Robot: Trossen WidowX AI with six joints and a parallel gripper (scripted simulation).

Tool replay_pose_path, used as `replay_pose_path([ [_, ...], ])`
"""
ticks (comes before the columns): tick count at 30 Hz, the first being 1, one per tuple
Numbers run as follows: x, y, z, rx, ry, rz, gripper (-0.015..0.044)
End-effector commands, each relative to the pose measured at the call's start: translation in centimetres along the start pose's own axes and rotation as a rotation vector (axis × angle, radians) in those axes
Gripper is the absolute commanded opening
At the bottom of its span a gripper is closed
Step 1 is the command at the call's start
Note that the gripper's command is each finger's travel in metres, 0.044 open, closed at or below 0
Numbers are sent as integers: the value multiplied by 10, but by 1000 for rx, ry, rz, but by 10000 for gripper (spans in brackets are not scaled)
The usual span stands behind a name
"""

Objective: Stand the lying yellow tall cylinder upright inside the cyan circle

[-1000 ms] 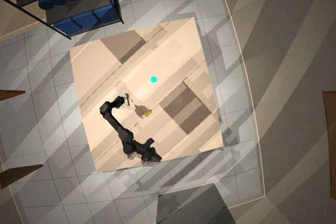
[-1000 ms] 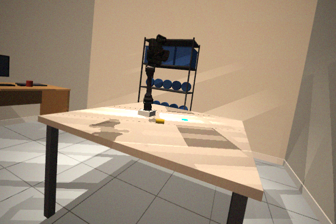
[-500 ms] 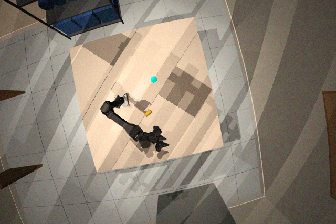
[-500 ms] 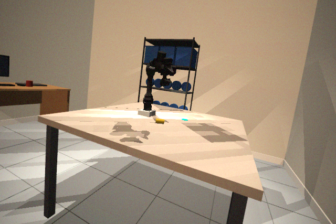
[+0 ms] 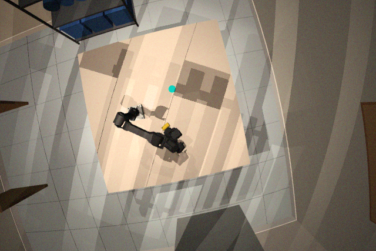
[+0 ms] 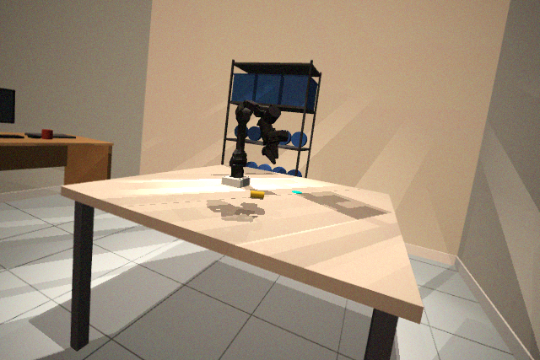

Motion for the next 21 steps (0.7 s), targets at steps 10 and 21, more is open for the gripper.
replay_pose_path([
  [10,112,8,-7,255,-429,-82,309],
  [21,142,18,-28,321,-505,-87,309],
])
Point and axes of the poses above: the point midway between the two fingers, 35 mm back from their tips, its own z axis back along the fingers, its own x axis across the jaws, y = z × x, the point moved 3 cm from there along z, back along the fingers
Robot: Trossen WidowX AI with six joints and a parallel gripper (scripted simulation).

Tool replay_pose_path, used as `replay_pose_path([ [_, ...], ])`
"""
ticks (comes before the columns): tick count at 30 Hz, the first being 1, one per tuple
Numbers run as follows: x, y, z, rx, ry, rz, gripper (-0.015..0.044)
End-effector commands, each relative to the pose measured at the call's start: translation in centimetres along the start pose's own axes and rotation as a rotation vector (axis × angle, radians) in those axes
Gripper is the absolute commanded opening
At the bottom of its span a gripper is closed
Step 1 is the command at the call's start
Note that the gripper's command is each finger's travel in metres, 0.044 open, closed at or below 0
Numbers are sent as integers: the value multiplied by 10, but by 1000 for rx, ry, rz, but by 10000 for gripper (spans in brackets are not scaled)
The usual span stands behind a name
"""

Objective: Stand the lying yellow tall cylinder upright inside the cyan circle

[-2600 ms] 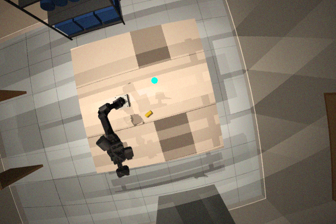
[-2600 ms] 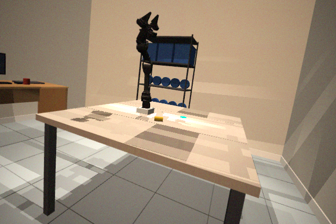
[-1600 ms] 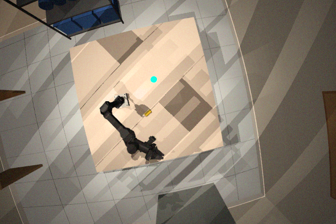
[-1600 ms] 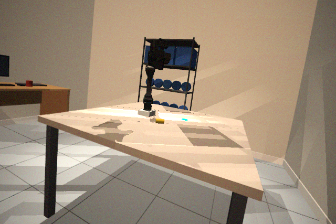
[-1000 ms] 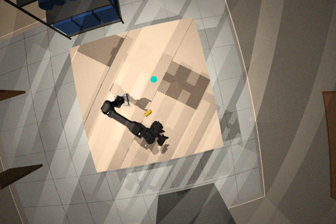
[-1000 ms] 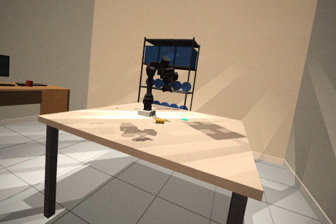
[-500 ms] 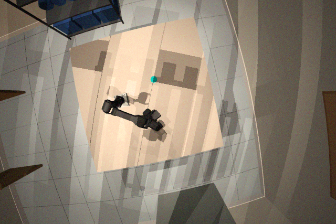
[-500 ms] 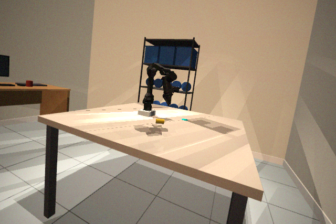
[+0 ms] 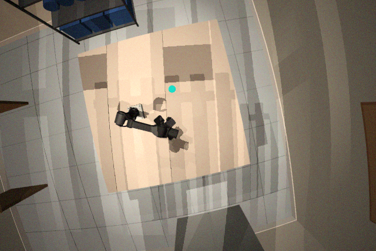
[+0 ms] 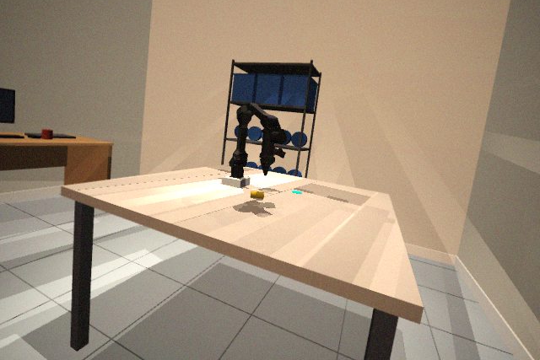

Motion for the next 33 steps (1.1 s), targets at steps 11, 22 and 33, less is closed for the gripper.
replay_pose_path([
  [11,7,4,-103,16,-18,-2,283],
  [22,6,4,-102,14,-17,-4,105],
  [33,1,0,-79,-8,8,-30,105],
])
Point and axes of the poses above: the point midway between the two fingers, 35 mm back from their tips, its own z axis back along the fingers, its own x axis across the jaws, y = z × x, the point moved 3 cm from there along z, back along the fingers
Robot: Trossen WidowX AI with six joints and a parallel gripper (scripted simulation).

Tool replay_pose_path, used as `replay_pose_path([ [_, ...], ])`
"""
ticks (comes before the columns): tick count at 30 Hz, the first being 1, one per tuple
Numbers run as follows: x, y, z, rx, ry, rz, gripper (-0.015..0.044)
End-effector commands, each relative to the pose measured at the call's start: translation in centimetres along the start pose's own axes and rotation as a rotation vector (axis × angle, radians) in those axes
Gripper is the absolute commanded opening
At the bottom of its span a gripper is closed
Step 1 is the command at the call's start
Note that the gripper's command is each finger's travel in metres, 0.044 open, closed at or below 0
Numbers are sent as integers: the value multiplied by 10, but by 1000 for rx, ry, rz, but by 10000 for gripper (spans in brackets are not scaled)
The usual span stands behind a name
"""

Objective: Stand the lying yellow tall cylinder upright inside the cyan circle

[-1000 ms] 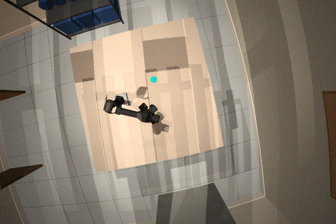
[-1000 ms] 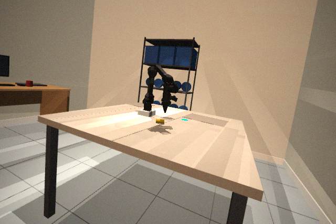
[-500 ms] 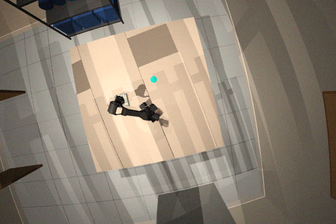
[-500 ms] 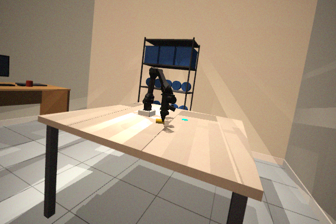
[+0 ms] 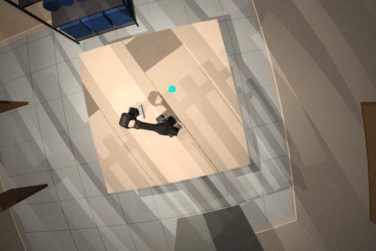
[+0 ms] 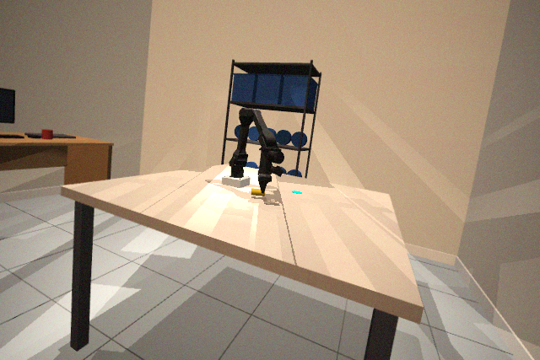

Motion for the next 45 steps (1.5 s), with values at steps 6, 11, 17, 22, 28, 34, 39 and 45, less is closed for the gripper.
replay_pose_path([
  [6,-4,-3,24,-6,5,-1,105],
  [11,-4,-3,38,-4,4,1,105],
  [17,-4,-3,53,0,-1,6,105],
  [22,-3,-2,66,4,-5,11,105],
  [28,-2,-1,82,9,-11,17,105],
  [34,1,1,95,16,-18,25,105],
  [39,2,-3,96,15,-18,34,105],
  [45,6,-18,98,11,-16,74,105],
])
Point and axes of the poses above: the point midway between the two fingers, 35 mm back from their tips, its own z axis back along the fingers, its own x axis across the jaws, y = z × x, the point moved 3 cm from there along z, back along the fingers
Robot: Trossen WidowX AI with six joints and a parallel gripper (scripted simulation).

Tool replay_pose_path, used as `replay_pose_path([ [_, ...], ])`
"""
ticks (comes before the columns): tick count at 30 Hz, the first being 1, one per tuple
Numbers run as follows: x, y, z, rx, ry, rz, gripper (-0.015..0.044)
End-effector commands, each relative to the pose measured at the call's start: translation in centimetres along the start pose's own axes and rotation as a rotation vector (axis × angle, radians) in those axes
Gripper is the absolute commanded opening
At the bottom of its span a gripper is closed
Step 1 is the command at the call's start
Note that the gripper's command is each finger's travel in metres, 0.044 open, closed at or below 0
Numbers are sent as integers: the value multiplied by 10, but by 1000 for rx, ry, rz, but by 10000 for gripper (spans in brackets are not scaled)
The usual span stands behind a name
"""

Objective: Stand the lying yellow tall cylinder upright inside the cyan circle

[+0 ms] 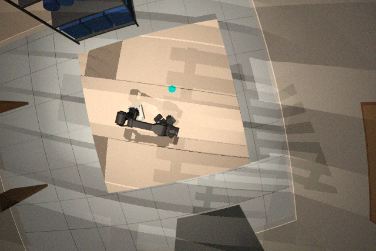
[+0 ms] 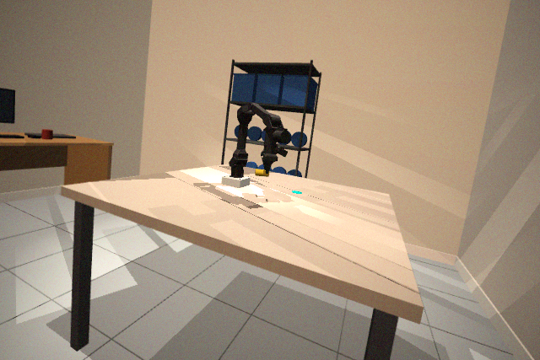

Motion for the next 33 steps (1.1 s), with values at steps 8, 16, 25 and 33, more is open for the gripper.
replay_pose_path([
  [8,8,-28,4,-7,6,72,105],
  [16,16,-49,7,-12,8,128,105],
  [25,28,-73,10,-18,10,192,105],
  [33,40,-93,12,-24,11,248,105],
])
Point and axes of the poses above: the point midway between the two fingers, 35 mm back from their tips, its own z axis back along the fingers, its own x axis across the jaws, y = z × x, the point moved 3 cm from there along z, back along the fingers
